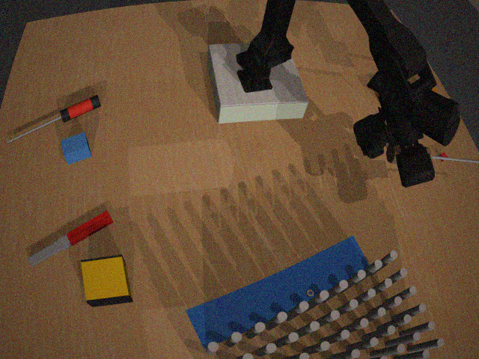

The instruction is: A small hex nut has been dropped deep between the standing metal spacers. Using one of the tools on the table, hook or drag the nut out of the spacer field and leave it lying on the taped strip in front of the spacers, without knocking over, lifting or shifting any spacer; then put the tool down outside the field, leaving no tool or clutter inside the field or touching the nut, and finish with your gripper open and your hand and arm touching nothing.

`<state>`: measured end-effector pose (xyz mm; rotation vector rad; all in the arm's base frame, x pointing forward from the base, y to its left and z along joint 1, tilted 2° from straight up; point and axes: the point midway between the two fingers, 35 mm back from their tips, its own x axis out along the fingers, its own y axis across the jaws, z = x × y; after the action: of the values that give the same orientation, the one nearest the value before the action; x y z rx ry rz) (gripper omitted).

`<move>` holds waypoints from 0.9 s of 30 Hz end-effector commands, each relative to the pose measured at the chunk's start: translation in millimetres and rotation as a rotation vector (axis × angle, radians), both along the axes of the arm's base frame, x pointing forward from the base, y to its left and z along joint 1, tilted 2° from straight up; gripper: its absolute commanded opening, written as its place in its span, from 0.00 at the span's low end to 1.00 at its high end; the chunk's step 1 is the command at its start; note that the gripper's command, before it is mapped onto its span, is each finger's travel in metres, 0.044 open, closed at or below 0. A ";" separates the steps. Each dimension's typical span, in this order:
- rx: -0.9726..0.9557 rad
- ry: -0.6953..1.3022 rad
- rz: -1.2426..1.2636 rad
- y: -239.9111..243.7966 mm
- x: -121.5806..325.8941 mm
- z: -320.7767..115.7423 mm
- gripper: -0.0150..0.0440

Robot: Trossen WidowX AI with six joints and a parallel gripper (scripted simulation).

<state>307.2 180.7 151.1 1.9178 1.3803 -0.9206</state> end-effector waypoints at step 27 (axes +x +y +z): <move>0.002 0.002 0.006 3.0 8.1 -35.8 0.25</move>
<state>315.4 183.1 121.0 1.9176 1.3796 -0.9199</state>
